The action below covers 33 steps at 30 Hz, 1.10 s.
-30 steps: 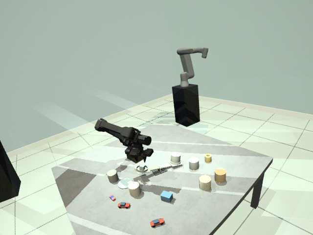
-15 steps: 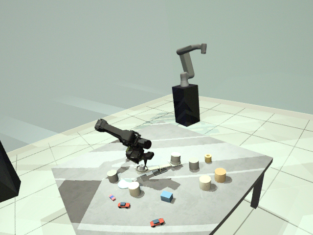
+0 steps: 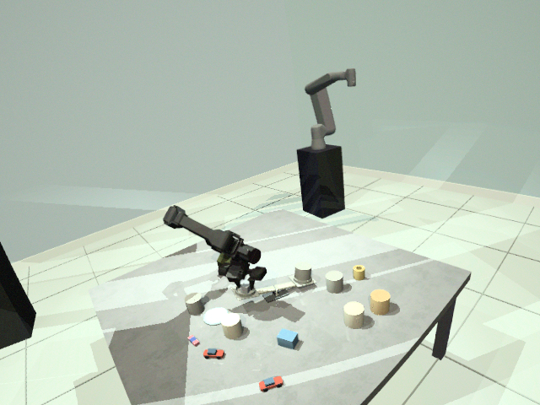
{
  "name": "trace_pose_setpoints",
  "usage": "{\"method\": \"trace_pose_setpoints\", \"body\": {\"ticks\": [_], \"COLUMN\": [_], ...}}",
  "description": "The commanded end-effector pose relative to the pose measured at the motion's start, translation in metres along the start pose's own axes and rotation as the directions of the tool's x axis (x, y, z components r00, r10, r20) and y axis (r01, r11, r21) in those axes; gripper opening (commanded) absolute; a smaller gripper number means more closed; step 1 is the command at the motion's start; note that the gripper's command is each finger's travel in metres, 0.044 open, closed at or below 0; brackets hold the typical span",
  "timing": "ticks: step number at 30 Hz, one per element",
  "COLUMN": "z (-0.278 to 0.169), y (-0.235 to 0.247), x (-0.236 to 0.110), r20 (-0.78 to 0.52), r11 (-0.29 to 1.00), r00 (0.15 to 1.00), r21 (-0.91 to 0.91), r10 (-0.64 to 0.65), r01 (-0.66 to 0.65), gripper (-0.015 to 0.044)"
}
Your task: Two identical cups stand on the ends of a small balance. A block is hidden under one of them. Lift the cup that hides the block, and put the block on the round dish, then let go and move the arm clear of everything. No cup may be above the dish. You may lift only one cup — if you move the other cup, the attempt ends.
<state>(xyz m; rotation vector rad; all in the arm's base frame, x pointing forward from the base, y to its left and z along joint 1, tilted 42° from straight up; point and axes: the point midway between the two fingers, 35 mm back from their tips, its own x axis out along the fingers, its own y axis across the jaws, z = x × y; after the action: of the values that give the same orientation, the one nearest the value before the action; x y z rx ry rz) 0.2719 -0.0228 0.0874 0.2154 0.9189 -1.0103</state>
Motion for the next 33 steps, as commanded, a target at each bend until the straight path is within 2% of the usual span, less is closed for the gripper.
{"method": "trace_pose_setpoints", "body": {"ticks": [1, 5, 12, 16, 33], "z": [-0.001, -0.001, -0.001, -0.005, -0.002], "y": [-0.002, -0.002, -0.002, 0.002, 0.000], "x": [0.006, 0.006, 0.006, 0.003, -0.085], "r20": [0.003, 0.003, 0.003, -0.032, -0.005], "r11": [1.000, 1.000, 1.000, 1.000, 1.000], "r00": [1.000, 1.000, 1.000, 0.999, 1.000], "r21": [-0.011, -0.011, -0.011, 0.013, -0.011], "r10": [-0.006, -0.006, -0.006, 0.008, -0.005], "r01": [0.006, 0.006, 0.006, -0.008, 0.005], "gripper": [0.0260, 0.0155, 0.0108, 0.0003, 0.0000]}}
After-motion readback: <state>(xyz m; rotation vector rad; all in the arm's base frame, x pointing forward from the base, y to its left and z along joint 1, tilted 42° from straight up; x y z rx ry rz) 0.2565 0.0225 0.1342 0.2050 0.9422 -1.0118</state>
